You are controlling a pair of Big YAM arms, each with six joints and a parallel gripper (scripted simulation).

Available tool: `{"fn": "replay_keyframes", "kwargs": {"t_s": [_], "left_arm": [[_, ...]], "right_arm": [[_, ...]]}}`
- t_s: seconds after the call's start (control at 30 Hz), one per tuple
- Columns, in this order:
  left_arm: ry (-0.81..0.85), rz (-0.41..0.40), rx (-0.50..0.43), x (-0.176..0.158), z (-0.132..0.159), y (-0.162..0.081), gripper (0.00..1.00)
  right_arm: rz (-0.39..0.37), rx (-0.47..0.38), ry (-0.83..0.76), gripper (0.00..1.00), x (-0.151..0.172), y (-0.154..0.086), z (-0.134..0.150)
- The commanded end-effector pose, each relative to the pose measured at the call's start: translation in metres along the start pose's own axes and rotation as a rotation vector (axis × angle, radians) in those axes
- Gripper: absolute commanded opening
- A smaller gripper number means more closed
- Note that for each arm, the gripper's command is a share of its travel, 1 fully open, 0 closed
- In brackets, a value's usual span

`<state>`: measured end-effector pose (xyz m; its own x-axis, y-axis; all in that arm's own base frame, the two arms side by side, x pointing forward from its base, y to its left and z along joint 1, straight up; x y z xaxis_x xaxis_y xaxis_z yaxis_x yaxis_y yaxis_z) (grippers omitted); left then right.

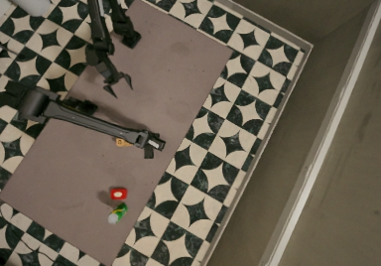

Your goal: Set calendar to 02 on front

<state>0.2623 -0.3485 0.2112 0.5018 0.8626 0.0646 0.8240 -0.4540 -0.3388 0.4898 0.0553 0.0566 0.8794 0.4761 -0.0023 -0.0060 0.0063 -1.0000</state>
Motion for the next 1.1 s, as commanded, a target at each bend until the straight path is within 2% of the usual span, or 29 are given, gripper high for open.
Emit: {"fn": "replay_keyframes", "kwargs": {"t_s": [0.0,0.03,0.07,0.17,0.27,0.33,0.4,0.6,0.63,0.67,0.73,0.77,1.07], "left_arm": [[-0.037,0.006,-0.043,-0.006,-0.027,0.003,1.0],[-0.037,0.006,-0.043,-0.006,-0.027,0.003,1.0],[-0.037,0.006,-0.043,-0.006,-0.027,0.003,1.0],[-0.037,0.006,-0.043,-0.006,-0.027,0.003,1.0],[-0.037,0.006,-0.043,-0.006,-0.027,0.003,1.0],[-0.037,0.006,-0.043,-0.006,-0.027,0.003,1.0],[-0.037,0.006,-0.043,-0.006,-0.027,0.003,1.0],[-0.037,0.006,-0.043,-0.006,-0.027,0.003,1.0],[-0.037,0.006,-0.043,-0.006,-0.027,0.003,1.0],[-0.037,0.006,-0.043,-0.006,-0.027,0.003,1.0],[-0.037,0.006,-0.043,-0.006,-0.027,0.003,1.0],[-0.037,0.006,-0.043,-0.006,-0.027,0.003,1.0],[-0.037,0.006,-0.043,-0.006,-0.027,0.003,1.0]], "right_arm": [[-0.001,-0.002,0.0,0.4,0.001,0.006,-0.001],[-0.019,-0.009,0.0,0.4,0.004,-0.002,-0.002],[-0.004,-0.003,0.0,0.4,0.0,0.005,0.0],[-0.018,-0.009,0.0,0.4,0.005,0.0,-0.002],[0.009,0.002,0.0,0.4,-0.002,0.014,0.0],[0.001,-0.001,0.0,0.4,0.001,0.012,-0.001],[-0.013,-0.007,0.0,0.4,0.003,0.001,-0.001],[-0.013,-0.007,0.0,0.4,0.003,0.001,-0.001],[-0.013,-0.007,0.0,0.51,0.003,0.001,-0.001],[-0.013,-0.007,0.0,0.57,0.003,0.001,-0.001],[-0.013,-0.007,0.0,0.57,0.003,0.001,-0.001],[-0.038,-0.018,0.001,0.68,0.003,-0.009,-0.004],[-0.058,-0.027,0.001,0.69,-0.001,-0.028,-0.011]]}}
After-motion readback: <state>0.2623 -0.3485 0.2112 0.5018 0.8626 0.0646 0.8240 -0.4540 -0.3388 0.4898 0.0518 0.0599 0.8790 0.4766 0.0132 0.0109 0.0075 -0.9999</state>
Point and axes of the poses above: on each arm, the point where the finger pads meet when closed, its own y axis out along the fingers, its own x axis across the jaws, z = x × y, the point moved 4 cm from there along -y, back along the fingers, and after that the axes turned 2 degrees about y, right-handed, at the moved point
